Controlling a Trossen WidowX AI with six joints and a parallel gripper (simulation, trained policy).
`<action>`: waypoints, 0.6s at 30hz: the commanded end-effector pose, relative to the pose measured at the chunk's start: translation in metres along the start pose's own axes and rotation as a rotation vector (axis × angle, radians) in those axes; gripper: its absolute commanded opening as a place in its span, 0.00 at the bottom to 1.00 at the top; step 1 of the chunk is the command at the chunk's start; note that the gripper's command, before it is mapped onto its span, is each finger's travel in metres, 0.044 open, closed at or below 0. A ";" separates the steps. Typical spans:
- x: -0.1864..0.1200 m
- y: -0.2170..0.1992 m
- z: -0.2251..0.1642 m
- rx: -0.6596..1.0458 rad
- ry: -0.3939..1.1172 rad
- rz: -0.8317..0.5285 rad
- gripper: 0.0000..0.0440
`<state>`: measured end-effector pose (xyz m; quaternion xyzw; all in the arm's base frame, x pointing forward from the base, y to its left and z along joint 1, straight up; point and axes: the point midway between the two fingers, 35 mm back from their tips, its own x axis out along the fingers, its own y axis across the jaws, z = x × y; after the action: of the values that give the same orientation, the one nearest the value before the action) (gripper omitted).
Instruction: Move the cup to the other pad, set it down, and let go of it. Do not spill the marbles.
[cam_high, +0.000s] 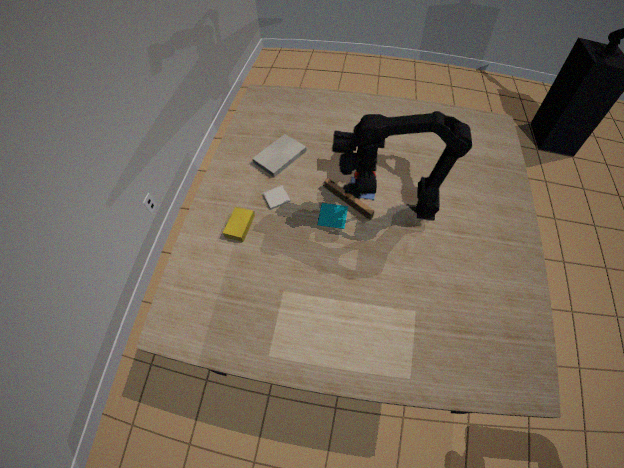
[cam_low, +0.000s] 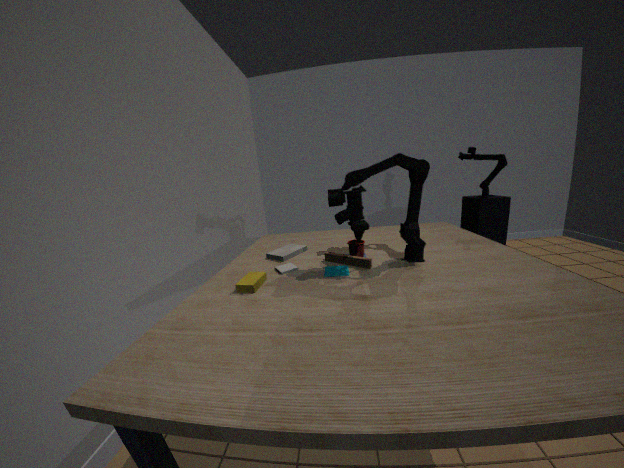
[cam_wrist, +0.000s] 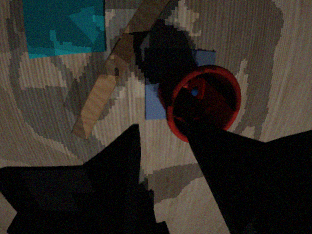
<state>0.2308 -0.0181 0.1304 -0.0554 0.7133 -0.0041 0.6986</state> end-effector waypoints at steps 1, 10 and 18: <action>0.011 -0.005 -0.002 -0.018 0.018 -0.005 0.37; 0.035 -0.010 -0.004 -0.069 0.042 -0.001 0.38; 0.062 -0.012 -0.005 -0.142 0.056 0.009 0.38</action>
<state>0.2270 -0.0326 0.0820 -0.0910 0.7285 0.0366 0.6780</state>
